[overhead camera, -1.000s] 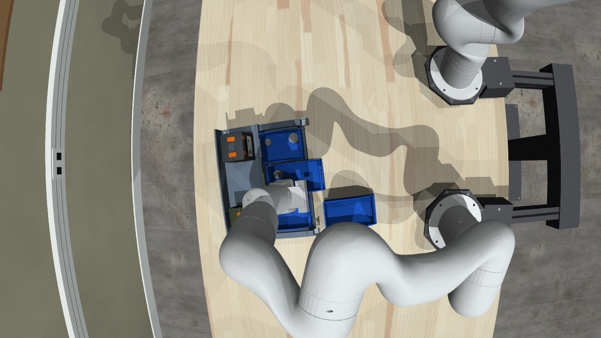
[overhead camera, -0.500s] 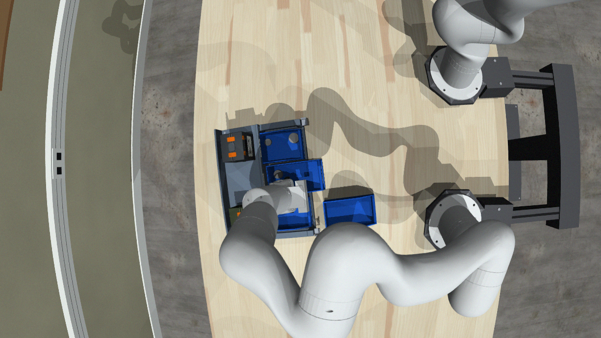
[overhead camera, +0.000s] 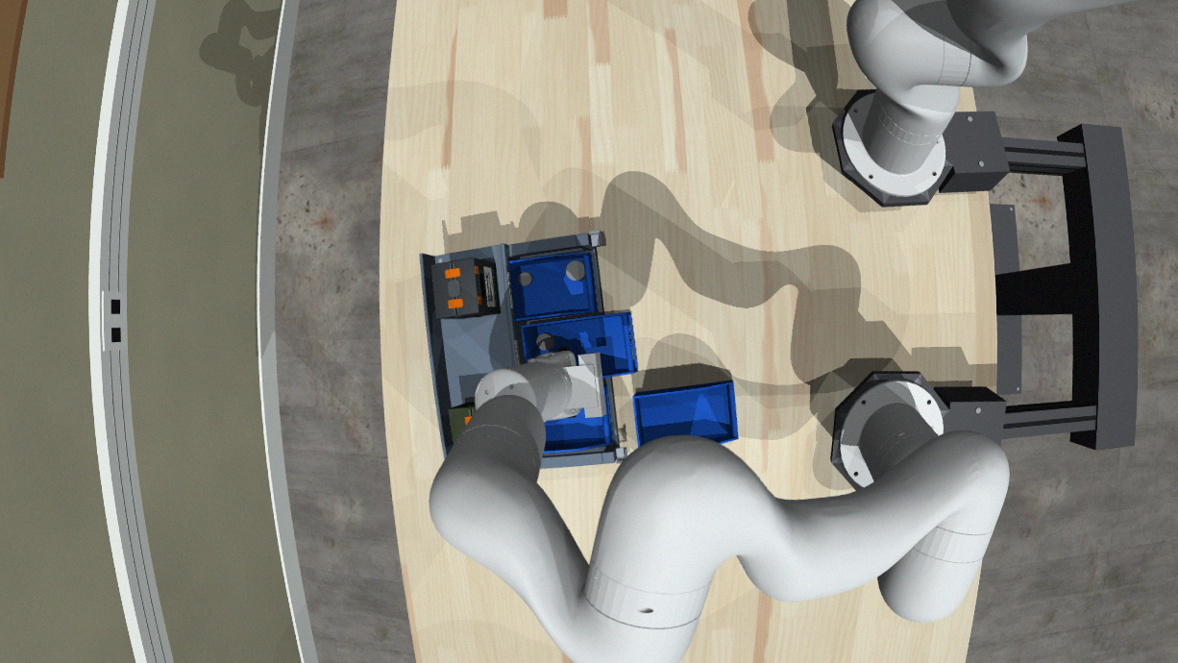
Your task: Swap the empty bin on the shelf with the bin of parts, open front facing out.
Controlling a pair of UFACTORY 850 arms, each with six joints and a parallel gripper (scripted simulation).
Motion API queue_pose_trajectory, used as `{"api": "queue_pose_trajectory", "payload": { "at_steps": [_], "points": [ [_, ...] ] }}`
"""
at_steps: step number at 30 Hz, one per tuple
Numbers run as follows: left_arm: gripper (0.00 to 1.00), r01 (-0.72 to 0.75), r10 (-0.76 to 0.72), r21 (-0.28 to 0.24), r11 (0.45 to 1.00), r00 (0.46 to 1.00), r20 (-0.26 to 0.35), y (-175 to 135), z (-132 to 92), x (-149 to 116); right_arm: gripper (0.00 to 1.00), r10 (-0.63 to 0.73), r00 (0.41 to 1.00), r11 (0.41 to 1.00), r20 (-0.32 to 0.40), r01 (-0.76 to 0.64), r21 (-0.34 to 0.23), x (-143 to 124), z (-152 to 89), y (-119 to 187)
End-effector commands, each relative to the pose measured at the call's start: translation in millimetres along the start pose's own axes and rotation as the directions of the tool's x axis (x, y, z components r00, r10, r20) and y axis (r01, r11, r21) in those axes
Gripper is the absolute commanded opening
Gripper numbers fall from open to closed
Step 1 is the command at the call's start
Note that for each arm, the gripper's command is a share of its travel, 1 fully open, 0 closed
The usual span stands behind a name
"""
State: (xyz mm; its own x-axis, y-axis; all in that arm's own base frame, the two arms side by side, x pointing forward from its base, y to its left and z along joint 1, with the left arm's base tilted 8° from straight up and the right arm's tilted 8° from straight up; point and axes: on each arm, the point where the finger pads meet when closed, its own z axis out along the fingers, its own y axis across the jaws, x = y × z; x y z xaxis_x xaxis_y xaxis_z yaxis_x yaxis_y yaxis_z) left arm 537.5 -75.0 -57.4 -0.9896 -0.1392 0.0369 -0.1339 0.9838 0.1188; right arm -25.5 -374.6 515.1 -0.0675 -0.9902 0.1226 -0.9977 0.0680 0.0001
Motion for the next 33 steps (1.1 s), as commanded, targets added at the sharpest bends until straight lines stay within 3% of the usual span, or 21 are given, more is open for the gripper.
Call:
{"api": "queue_pose_trajectory", "payload": {
  "at_steps": [1, 33],
  "points": [
    [0.11, 0.0, 0.0, 0.001, 1.0, 1.0, 0.002, -0.3, -1.6, -0.7, 1.0, 0.0, 1.0, 1.0, -0.002, 0.0, 0.0, 0.4, -0.9, 0.0],
    [0.11, 0.0, 0.0, 0.001, 1.0, 1.0, 0.002, -0.3, -31.0, 2.8, 1.0, 0.0, 1.0, 1.0, -0.002, 0.0, 0.0, 0.4, -0.9, 0.0]
  ]
}}
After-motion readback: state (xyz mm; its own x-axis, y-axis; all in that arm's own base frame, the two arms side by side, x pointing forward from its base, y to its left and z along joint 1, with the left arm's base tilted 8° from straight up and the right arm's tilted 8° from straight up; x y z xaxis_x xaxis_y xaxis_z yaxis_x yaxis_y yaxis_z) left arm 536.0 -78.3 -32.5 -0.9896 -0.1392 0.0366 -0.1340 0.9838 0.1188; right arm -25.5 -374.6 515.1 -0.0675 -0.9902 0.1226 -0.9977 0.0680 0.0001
